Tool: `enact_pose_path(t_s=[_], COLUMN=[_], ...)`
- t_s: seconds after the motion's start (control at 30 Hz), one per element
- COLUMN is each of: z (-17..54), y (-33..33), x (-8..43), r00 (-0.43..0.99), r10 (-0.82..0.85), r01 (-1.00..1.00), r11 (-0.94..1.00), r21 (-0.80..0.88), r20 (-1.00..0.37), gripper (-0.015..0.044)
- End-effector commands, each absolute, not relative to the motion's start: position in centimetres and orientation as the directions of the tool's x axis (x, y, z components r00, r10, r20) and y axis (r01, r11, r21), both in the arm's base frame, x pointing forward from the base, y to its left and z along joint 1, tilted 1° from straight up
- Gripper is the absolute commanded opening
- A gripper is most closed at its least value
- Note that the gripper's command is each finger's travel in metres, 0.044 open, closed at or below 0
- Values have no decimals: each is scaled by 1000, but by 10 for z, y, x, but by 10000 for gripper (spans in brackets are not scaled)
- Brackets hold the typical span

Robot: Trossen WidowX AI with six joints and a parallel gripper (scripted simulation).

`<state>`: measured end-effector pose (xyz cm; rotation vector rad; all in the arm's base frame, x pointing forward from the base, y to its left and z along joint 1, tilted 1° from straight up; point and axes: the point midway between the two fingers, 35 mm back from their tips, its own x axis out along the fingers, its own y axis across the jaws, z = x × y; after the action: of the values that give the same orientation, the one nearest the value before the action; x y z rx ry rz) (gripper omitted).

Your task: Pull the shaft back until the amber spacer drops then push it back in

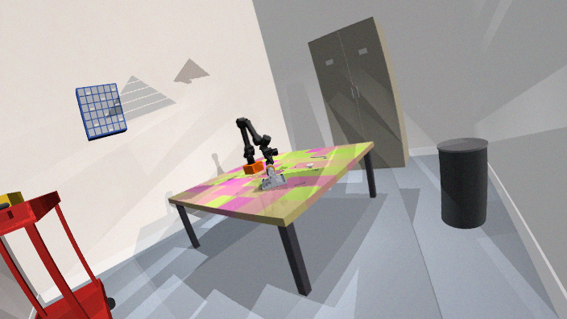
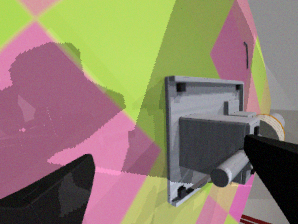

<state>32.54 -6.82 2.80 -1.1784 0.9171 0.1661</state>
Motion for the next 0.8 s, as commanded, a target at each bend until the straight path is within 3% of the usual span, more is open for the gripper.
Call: enact_pose_path(t_s=[0.0, 0.33, 0.77], z=[34, 48, 48], y=[-83, -92, -93], x=[322, 323, 323], r00=[654, 661, 661], r10=[-487, -582, -586], r01=[-753, -677, -669], r11=[-352, -735, -743], r21=[-556, -42, -15], r20=[-579, -474, -469], gripper=[440, 440, 440])
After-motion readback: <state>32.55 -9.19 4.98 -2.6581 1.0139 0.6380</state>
